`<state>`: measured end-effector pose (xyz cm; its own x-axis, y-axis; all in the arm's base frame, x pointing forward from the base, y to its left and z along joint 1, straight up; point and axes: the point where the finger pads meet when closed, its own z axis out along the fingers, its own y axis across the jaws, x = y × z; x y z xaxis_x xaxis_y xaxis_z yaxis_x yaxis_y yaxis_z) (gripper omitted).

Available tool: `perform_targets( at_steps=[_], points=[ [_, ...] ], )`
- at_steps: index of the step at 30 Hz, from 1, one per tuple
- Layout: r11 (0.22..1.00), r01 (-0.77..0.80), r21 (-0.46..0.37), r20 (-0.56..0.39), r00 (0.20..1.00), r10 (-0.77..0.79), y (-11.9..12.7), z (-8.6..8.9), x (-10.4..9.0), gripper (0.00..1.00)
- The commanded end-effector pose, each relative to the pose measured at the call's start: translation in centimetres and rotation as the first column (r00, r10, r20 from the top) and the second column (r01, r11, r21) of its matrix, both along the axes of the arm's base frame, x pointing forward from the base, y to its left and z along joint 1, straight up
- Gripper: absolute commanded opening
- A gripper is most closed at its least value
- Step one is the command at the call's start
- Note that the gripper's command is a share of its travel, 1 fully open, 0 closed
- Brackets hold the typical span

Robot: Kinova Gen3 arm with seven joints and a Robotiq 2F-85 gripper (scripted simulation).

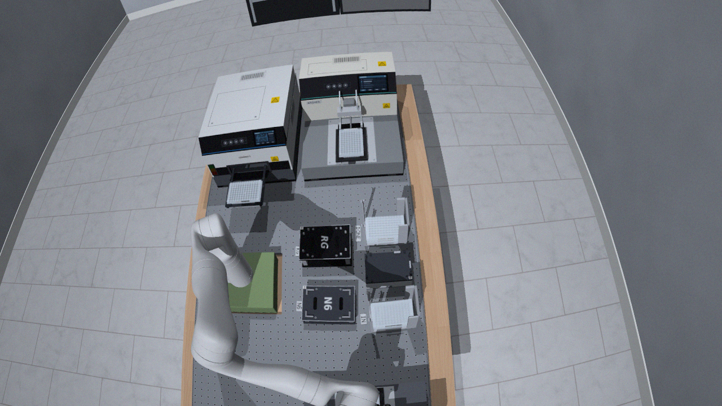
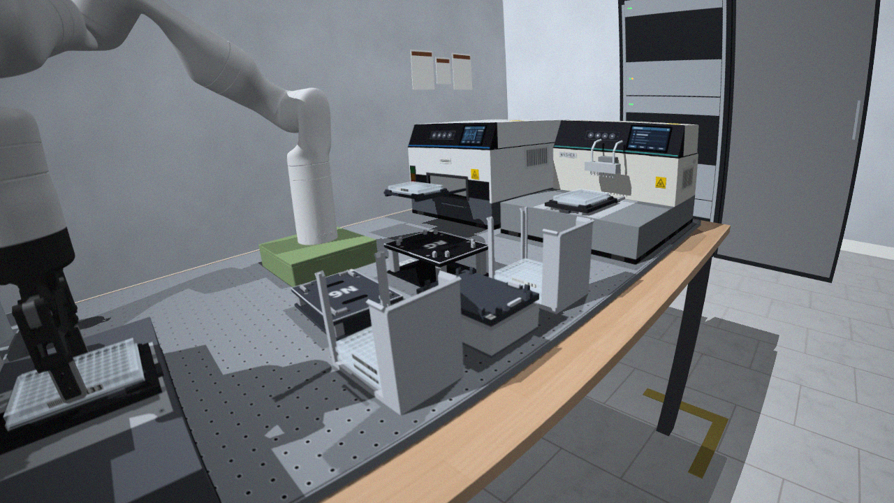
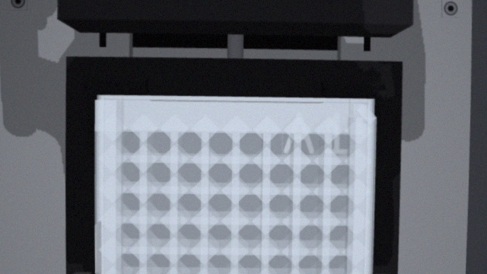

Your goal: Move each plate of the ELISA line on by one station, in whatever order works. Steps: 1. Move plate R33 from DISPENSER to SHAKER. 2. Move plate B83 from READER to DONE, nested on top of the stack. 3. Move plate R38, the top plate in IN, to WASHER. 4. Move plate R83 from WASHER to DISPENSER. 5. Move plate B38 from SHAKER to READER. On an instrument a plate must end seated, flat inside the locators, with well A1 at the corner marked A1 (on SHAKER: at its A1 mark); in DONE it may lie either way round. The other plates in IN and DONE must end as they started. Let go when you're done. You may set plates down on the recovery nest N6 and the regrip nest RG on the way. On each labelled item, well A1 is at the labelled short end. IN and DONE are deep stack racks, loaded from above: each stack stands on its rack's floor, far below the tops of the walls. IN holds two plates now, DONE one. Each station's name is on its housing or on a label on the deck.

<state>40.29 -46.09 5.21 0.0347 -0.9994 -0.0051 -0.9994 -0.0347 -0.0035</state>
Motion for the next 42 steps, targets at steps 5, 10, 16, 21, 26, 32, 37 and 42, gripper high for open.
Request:
perform_targets(
  at_steps=[5, 10, 16, 21, 26, 32, 37, 42],
  points=[
    [1.000, 0.002, 0.003, 0.002, 1.000, -0.002, 0.10, 0.65, 0.08, 0.94],
    [1.000, 0.002, 0.002, 0.003, 1.000, -0.002, 0.03, 0.81, 0.07, 0.94],
    [1.000, 0.002, 0.002, 0.003, 1.000, -0.002, 0.02, 0.95, 0.06, 0.94],
    [1.000, 0.001, -0.001, 0.002, 1.000, -0.001, -0.02, 0.79, 0.08, 0.94],
    [1.000, 0.001, -0.001, 0.002, 1.000, -0.001, -0.02, 0.79, 0.08, 0.94],
    [1.000, 0.001, -0.001, 0.002, 1.000, -0.001, -0.02, 0.79, 0.08, 0.94],
    [1.000, 0.001, -0.001, 0.002, 1.000, -0.001, -0.02, 0.79, 0.08, 0.94],
    [1.000, 0.001, -0.001, 0.002, 1.000, -0.001, -0.02, 0.79, 0.08, 0.94]
  ],
)
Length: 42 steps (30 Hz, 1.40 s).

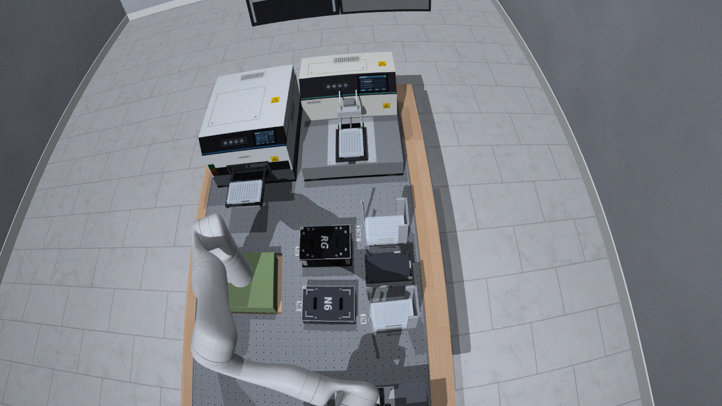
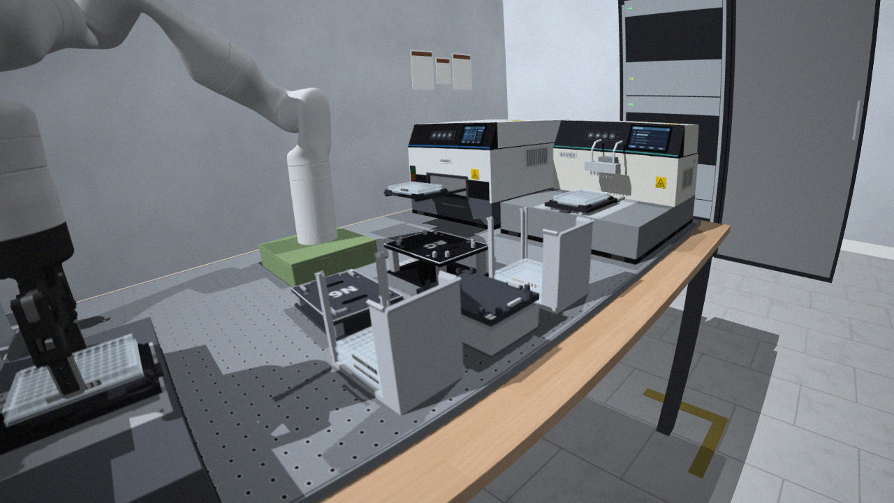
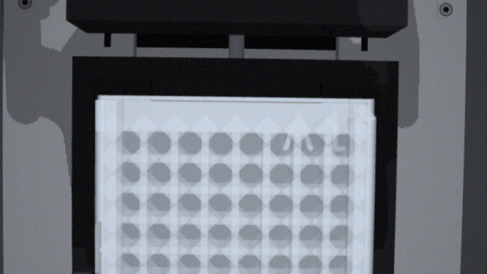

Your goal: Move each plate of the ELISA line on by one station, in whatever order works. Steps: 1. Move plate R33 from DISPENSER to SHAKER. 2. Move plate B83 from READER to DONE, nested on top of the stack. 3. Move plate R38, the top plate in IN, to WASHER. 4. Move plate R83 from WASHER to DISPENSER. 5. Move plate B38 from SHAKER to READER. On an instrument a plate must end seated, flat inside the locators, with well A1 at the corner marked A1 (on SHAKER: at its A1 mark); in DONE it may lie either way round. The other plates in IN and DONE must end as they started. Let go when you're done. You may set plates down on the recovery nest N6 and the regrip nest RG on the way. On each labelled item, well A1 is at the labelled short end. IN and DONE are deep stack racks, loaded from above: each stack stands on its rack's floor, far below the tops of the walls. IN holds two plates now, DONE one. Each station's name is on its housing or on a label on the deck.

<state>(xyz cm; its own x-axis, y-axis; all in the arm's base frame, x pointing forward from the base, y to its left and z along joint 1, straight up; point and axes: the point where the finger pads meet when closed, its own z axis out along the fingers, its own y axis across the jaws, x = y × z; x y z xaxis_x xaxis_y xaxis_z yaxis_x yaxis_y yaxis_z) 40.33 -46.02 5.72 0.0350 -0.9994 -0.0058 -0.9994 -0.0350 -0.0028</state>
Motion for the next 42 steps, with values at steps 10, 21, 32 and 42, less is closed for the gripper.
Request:
perform_targets(
  at_steps=[10, 21, 32, 42],
  points=[
    [1.000, 0.001, -0.002, 0.003, 1.000, -0.001, -0.1, 0.3, 0.0, 0.94],
    [1.000, -0.003, 0.002, 0.004, 1.000, 0.003, 0.0, 1.2, 0.0, 0.94],
    [1.000, -0.003, 0.002, 0.004, 1.000, 0.003, 0.0, 2.4, 0.0, 0.94],
    [1.000, -0.003, 0.002, 0.005, 1.000, 0.003, 0.0, 3.5, 0.0, 0.94]
  ],
)
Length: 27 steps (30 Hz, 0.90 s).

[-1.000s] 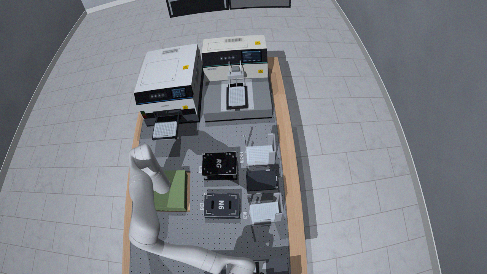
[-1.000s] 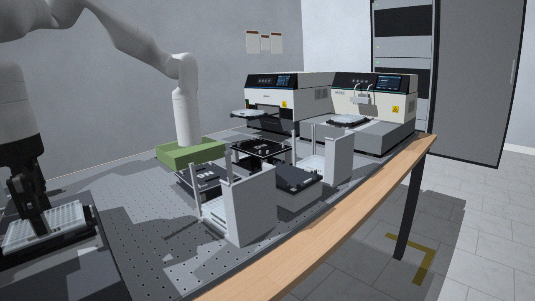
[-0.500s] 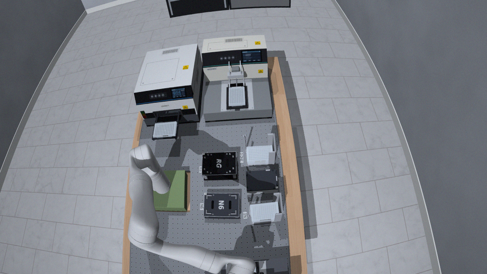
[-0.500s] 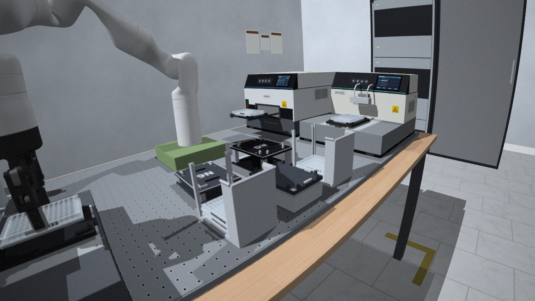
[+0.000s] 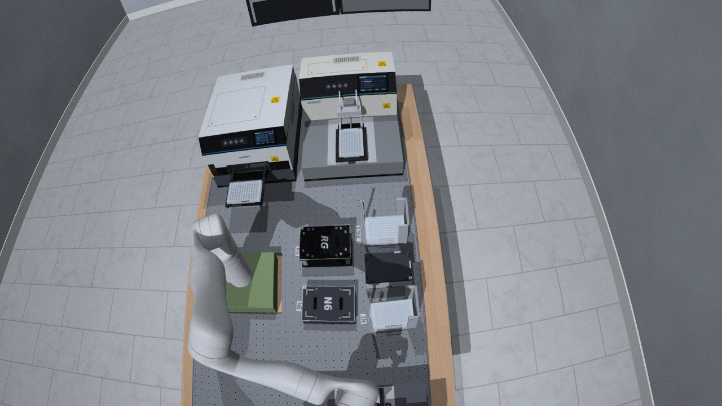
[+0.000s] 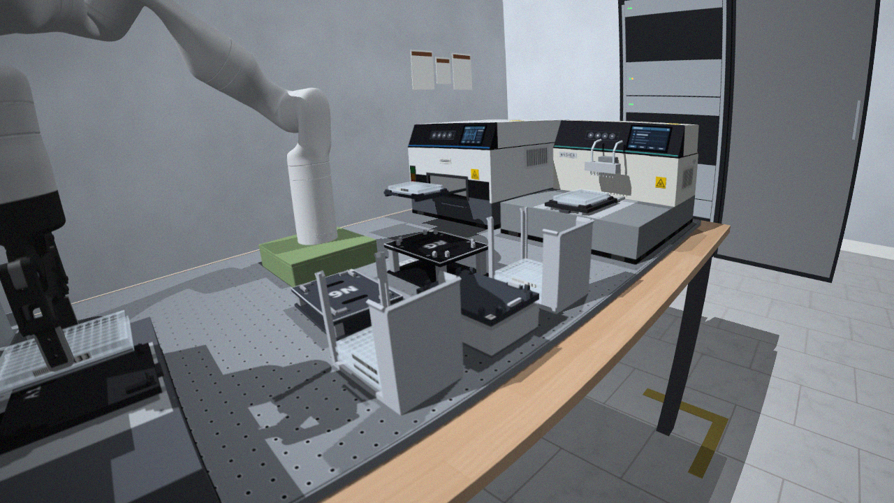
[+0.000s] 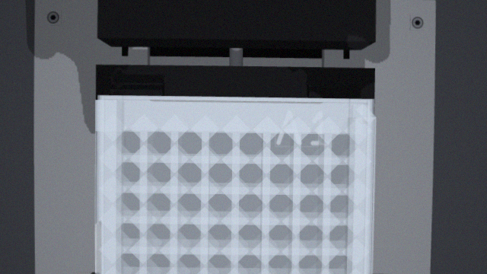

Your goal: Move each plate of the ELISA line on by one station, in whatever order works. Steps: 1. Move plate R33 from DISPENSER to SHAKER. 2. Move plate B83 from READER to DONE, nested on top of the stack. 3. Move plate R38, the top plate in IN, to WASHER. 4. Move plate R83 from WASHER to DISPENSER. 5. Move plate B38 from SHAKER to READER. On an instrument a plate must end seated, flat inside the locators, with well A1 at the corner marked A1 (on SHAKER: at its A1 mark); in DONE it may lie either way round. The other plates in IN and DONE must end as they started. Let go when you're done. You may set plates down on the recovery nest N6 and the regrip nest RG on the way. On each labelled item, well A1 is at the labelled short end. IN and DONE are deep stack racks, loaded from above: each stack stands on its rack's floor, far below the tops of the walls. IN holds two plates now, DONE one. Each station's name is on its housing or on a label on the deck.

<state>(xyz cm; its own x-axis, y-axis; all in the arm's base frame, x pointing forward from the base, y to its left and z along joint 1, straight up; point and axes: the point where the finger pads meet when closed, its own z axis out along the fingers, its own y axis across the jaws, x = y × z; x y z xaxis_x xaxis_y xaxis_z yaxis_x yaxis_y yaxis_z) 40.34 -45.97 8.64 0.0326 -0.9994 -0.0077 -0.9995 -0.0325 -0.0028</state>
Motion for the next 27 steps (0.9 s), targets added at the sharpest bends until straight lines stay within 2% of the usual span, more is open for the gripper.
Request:
perform_targets(
  at_steps=[1, 27],
  points=[
    [1.000, -0.006, -0.002, 0.002, 1.000, 0.006, -0.2, 0.7, -0.1, 0.94],
    [1.000, -0.006, 0.001, 0.005, 1.000, 0.006, -0.1, 3.9, 0.0, 0.94]
  ],
)
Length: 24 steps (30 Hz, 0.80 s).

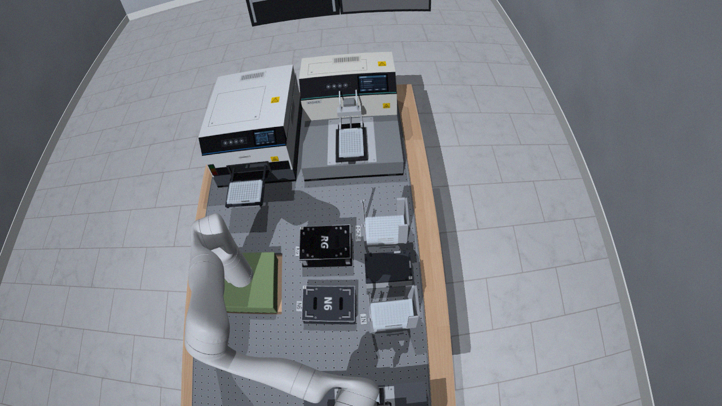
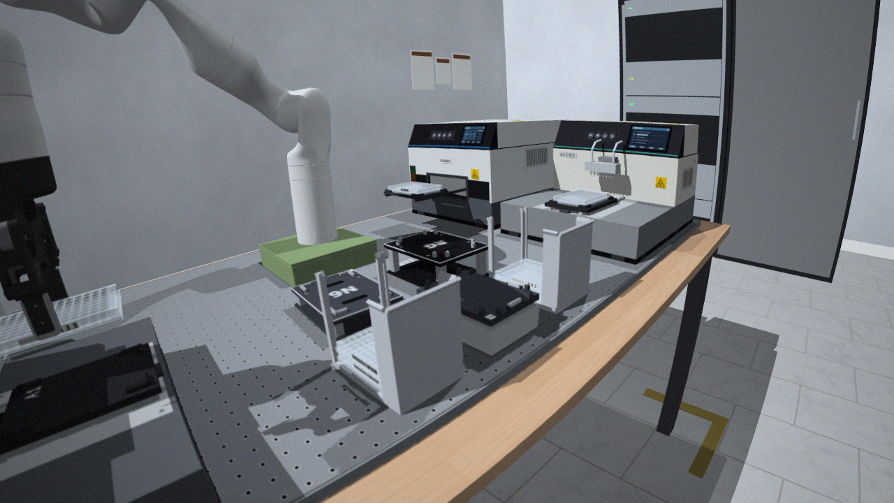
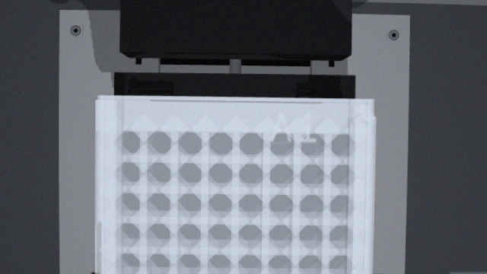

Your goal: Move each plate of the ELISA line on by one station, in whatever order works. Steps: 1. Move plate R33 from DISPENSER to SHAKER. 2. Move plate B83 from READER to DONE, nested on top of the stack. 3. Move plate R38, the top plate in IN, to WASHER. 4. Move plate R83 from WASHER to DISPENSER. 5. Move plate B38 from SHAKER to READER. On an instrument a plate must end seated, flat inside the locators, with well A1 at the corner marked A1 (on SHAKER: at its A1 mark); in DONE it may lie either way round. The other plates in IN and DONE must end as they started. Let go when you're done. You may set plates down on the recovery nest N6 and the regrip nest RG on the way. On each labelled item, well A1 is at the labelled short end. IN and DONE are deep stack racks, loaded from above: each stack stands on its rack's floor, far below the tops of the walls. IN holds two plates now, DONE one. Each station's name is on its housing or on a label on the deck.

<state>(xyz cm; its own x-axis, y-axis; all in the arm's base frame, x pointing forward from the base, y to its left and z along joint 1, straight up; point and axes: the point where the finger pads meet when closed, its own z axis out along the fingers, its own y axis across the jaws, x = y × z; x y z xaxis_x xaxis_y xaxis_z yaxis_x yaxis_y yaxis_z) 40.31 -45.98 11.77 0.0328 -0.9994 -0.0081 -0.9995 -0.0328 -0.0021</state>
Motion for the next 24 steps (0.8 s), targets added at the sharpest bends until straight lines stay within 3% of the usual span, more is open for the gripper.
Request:
perform_targets(
  at_steps=[1, 24],
  points=[
    [1.000, -0.006, 0.000, 0.005, 1.000, 0.006, -0.1, 0.9, 0.0, 0.94],
    [1.000, -0.007, 0.000, 0.005, 1.000, 0.007, 0.0, 3.5, 0.0, 0.94]
  ],
)
